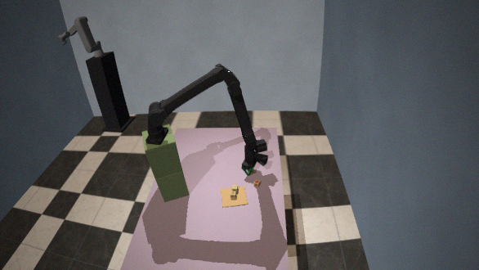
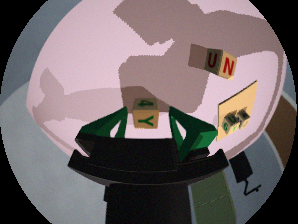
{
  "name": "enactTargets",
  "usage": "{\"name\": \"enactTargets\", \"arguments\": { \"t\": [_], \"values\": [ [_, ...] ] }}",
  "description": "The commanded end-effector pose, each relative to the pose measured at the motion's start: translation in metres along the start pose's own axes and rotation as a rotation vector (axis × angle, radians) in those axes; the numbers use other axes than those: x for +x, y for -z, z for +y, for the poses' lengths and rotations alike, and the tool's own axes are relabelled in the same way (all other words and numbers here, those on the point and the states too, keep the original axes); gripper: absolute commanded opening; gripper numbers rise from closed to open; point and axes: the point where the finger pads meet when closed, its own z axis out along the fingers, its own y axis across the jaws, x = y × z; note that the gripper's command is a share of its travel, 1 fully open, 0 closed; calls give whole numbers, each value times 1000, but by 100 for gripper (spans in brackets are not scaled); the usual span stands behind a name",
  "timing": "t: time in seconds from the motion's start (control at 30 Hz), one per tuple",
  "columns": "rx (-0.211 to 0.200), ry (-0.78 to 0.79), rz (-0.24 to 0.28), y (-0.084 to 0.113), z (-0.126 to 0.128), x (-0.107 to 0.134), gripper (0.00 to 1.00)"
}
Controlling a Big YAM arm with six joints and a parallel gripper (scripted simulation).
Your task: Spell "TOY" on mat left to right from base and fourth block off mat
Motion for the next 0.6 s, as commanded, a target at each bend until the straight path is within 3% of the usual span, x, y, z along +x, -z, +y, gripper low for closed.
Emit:
{"name": "enactTargets", "arguments": {
  "t": [0.0,0.37,0.4,0.57],
  "values": [
    [-15,-7,-24,-3,2,-16,64],
    [-13,-7,-21,-4,1,-14,64],
    [-13,-7,-21,-4,0,-14,45],
    [-13,-8,-21,-4,0,-14,45]
  ]
}}
